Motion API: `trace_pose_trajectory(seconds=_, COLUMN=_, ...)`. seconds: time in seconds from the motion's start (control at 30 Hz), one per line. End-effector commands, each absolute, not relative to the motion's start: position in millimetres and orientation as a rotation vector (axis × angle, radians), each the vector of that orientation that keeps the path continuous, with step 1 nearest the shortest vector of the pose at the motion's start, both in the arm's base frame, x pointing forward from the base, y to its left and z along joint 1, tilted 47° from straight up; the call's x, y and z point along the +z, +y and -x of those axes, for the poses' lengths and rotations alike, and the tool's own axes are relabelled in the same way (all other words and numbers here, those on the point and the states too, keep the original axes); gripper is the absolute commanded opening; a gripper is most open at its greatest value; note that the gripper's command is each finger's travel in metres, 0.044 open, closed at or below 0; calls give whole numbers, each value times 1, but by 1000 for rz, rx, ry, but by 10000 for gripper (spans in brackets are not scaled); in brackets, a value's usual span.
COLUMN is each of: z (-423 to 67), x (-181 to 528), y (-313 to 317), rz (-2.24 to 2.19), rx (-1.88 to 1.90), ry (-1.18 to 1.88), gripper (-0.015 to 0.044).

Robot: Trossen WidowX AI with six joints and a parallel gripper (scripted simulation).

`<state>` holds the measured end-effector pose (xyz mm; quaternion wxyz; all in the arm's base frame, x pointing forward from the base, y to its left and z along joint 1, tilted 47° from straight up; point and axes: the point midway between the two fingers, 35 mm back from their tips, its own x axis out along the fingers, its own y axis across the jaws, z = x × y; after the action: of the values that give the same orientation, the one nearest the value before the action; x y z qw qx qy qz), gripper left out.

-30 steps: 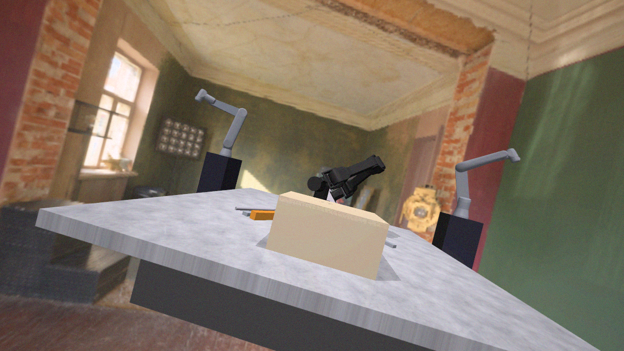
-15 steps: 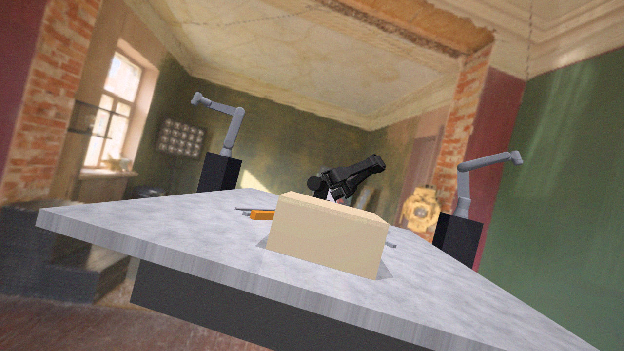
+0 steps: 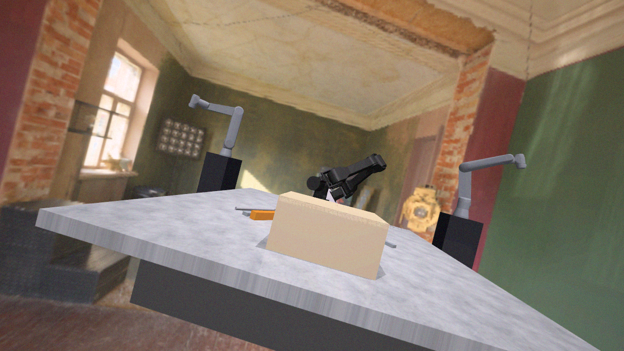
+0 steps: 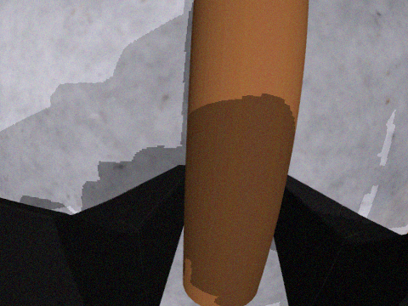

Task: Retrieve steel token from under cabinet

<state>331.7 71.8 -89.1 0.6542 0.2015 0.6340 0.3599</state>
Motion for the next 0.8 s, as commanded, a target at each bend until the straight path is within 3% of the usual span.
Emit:
trace_pose_trajectory(seconds=0.0, z=-323, x=-91, y=71, rz=-455, rx=817, ry=1446, gripper=0)
trace_pose_trajectory(seconds=0.77, z=-297, x=-95, y=65, rz=-455, rx=817, ry=1447, gripper=0)
